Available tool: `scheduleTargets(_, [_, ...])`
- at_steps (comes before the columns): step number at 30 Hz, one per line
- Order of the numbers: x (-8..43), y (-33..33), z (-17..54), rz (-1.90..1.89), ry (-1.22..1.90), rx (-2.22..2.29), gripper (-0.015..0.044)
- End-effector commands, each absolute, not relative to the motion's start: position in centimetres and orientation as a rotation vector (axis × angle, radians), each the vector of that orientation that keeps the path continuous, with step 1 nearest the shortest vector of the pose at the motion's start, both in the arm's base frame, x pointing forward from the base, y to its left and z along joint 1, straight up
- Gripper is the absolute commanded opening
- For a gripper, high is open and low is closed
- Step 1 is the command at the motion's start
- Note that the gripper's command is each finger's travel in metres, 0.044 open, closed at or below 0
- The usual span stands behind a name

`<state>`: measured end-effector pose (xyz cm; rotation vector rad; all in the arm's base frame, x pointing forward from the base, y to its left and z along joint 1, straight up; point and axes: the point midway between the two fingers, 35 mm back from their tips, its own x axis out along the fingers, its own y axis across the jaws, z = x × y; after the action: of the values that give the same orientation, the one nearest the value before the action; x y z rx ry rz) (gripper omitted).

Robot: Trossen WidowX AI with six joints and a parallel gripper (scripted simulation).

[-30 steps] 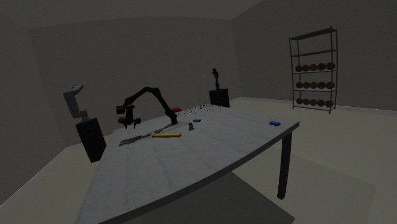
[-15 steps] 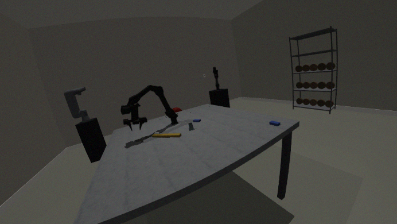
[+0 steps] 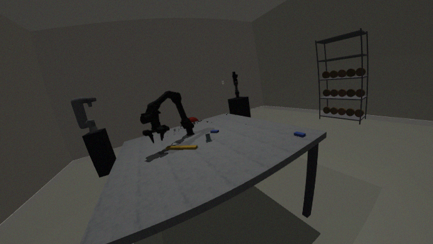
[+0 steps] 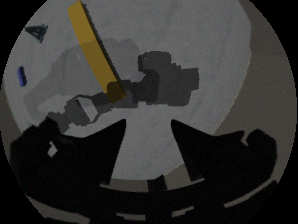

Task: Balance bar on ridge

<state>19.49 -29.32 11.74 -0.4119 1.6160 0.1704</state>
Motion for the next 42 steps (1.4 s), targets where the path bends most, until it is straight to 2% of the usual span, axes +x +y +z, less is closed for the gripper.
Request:
scheduleTargets(1, [21.0, -27.0, 11.7, 0.265, 1.587, -0.458, 0.0315])
scheduleTargets(19, [25.1, -17.7, 11.8, 0.609, 1.465, -0.644, 0.0315])
scheduleTargets(25, [25.2, -17.6, 11.4, 0.612, 1.464, -0.646, 0.0315])
scheduleTargets(33, [25.3, -17.7, 7.4, 0.612, 1.464, -0.646, 0.0315])
scheduleTargets(42, [25.3, -17.7, 6.9, 0.612, 1.464, -0.646, 0.0315])
